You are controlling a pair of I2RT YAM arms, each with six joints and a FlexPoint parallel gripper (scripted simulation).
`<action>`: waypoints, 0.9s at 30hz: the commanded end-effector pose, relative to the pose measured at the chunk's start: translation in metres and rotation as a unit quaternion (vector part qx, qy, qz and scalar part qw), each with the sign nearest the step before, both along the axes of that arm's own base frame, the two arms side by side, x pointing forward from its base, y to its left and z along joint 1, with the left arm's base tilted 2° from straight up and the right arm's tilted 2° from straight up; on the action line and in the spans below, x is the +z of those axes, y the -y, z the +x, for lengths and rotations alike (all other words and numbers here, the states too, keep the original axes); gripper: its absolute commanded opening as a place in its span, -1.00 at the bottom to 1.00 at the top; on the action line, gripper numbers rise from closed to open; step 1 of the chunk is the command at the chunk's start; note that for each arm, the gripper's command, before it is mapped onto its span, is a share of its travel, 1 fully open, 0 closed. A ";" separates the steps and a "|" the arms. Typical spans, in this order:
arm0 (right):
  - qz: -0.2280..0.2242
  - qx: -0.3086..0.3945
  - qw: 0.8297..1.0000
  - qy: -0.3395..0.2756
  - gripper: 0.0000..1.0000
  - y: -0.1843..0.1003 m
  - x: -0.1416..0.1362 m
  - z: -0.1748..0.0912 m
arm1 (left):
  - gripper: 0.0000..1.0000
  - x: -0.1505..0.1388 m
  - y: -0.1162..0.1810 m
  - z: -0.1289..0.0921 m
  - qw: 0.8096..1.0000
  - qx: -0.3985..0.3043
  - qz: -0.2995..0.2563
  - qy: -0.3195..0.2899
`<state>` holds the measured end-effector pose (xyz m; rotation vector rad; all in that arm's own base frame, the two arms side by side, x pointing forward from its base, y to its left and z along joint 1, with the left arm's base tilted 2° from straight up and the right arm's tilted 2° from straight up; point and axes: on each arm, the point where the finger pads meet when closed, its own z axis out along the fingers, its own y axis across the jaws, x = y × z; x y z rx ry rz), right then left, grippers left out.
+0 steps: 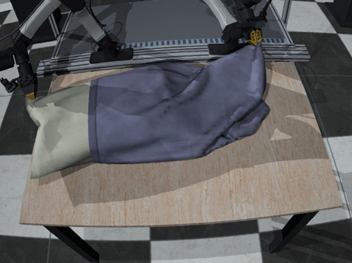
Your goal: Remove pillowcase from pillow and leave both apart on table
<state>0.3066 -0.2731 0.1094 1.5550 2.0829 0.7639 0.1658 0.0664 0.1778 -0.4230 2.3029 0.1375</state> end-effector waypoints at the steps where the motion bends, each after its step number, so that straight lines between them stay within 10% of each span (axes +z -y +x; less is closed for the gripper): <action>1: -0.035 -0.003 0.999 0.019 -1.00 0.023 0.014 0.004 | -1.00 0.004 0.000 0.002 1.000 -0.004 0.003 0.003; 27: -0.020 -0.005 1.000 0.012 -1.00 0.078 0.002 0.018 | -1.00 0.004 0.001 0.001 1.000 -0.006 0.004 0.001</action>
